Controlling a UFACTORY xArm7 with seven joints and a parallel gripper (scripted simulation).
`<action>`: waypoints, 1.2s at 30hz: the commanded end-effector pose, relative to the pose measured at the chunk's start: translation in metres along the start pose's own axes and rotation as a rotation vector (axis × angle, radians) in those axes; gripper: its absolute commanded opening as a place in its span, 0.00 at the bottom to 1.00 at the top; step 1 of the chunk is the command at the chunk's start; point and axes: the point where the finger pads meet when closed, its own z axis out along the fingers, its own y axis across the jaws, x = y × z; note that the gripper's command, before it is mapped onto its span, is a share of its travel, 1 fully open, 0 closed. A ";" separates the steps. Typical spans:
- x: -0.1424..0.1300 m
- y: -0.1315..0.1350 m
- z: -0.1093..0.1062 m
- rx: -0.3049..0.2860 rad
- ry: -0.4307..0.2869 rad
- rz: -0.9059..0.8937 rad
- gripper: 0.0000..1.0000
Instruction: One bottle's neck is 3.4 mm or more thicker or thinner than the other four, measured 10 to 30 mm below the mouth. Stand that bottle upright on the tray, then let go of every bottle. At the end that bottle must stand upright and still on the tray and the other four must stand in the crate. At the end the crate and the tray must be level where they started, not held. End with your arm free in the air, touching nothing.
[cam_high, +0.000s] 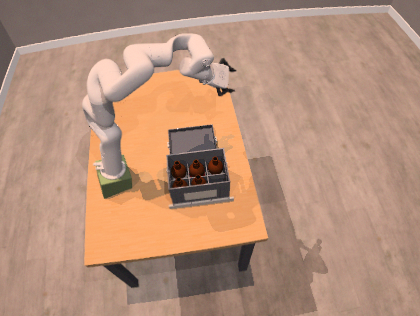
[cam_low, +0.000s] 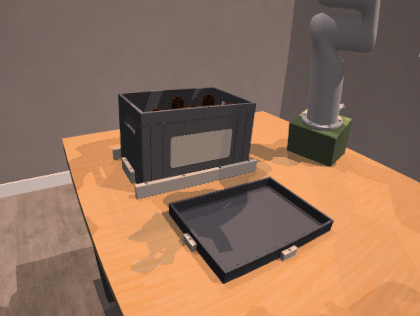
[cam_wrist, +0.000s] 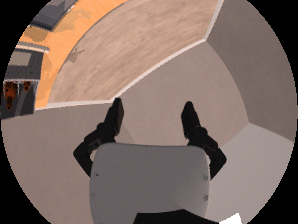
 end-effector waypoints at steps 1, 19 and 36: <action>-0.018 -0.025 -0.017 0.044 -0.001 0.022 1.00; -0.038 -0.088 -0.047 0.154 0.032 0.074 1.00; -0.045 -0.156 -0.073 0.271 0.086 0.132 1.00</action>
